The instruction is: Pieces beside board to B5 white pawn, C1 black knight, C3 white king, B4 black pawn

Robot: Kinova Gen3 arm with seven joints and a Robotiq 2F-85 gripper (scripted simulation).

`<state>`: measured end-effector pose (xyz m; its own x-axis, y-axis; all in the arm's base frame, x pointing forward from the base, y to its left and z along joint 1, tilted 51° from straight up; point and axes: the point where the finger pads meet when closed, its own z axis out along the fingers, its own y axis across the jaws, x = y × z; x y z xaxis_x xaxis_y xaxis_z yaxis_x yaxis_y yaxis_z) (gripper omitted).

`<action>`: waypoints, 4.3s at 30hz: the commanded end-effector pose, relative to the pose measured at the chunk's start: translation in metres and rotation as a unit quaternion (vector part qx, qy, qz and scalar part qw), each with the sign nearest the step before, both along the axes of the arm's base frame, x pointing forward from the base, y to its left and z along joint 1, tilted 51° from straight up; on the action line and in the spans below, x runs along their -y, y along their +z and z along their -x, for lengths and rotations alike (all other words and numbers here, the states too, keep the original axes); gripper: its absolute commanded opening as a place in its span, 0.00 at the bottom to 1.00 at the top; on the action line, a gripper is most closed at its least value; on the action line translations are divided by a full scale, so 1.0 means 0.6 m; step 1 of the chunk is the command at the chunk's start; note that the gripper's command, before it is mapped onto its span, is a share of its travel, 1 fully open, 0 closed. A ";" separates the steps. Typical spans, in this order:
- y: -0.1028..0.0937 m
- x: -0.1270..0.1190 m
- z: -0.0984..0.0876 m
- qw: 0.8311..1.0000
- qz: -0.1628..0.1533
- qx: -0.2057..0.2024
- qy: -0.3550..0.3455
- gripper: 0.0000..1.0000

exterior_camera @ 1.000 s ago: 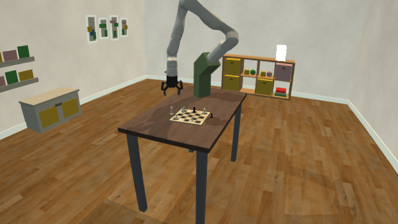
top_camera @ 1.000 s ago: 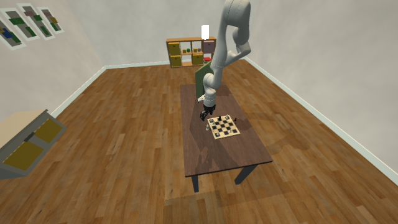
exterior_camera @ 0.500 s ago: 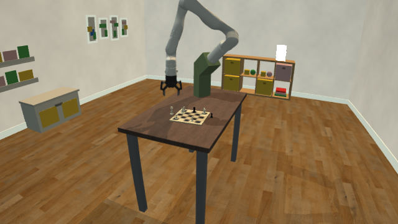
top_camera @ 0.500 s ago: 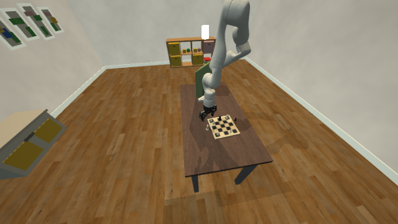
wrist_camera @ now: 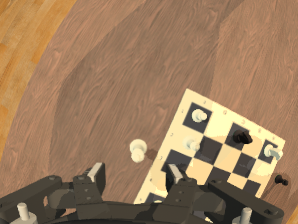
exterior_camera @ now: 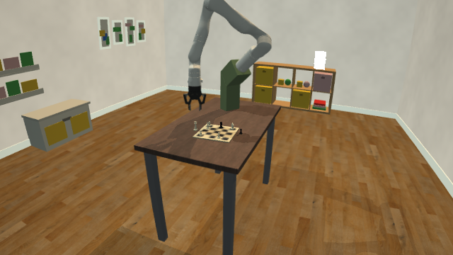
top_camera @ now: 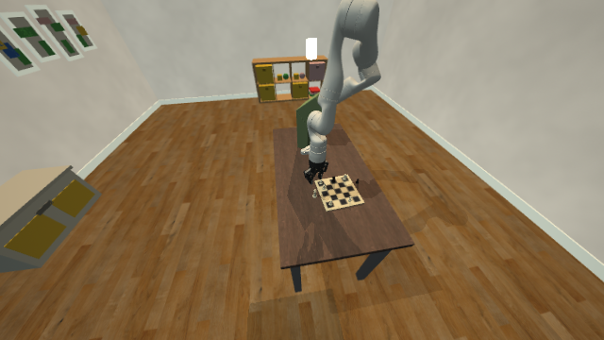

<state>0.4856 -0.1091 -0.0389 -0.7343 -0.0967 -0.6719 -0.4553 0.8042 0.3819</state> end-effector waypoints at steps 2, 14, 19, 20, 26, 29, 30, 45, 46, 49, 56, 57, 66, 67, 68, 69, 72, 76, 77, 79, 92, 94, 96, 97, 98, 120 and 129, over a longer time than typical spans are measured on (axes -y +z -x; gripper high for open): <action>0.001 0.002 -0.002 1.000 -0.007 -0.003 -0.007 0.41; 0.001 0.002 -0.002 1.000 -0.007 -0.003 -0.007 0.41; 0.001 0.002 -0.002 1.000 -0.007 -0.003 -0.007 0.41; 0.001 0.002 -0.002 1.000 -0.007 -0.003 -0.007 0.41; 0.001 0.002 -0.002 1.000 -0.007 -0.003 -0.007 0.41; 0.001 0.002 -0.002 1.000 -0.007 -0.003 -0.007 0.41; 0.001 0.002 -0.002 1.000 -0.007 -0.003 -0.007 0.41; -0.007 -0.004 -0.010 1.000 -0.007 -0.002 -0.007 0.41; -0.008 -0.005 -0.011 1.000 -0.007 -0.002 -0.007 0.41; -0.012 -0.009 -0.014 1.000 -0.007 -0.002 -0.007 0.41; -0.020 -0.016 -0.021 1.000 -0.007 -0.002 -0.007 0.41; -0.022 -0.018 -0.023 1.000 -0.007 -0.002 -0.007 0.41; -0.036 -0.032 -0.036 1.000 -0.007 -0.002 -0.007 0.41; -0.038 -0.033 -0.037 1.000 -0.007 -0.002 -0.007 0.41; -0.039 -0.034 -0.039 1.000 -0.007 -0.002 -0.007 0.41; -0.041 -0.036 -0.040 1.000 -0.007 -0.002 -0.007 0.41; -0.042 -0.037 -0.041 1.000 -0.007 -0.002 -0.007 0.41; -0.047 -0.041 -0.045 1.000 -0.007 -0.002 -0.007 0.41; -0.047 -0.042 -0.046 1.000 -0.007 -0.002 -0.007 0.41; -0.049 -0.043 -0.047 1.000 -0.007 -0.002 -0.007 0.41; -0.052 -0.047 -0.049 1.000 -0.007 -0.002 -0.007 0.41; -0.052 -0.047 -0.049 1.000 -0.007 -0.002 -0.007 0.41; -0.052 -0.047 -0.049 1.000 -0.007 -0.002 -0.007 0.41; -0.052 -0.047 -0.049 1.000 -0.007 -0.002 -0.007 0.41; -0.052 -0.047 -0.049 1.000 -0.007 -0.002 -0.007 0.41; -0.052 -0.047 -0.049 1.000 -0.007 -0.002 -0.007 0.41; -0.052 -0.047 -0.049 1.000 -0.007 -0.002 -0.007 0.41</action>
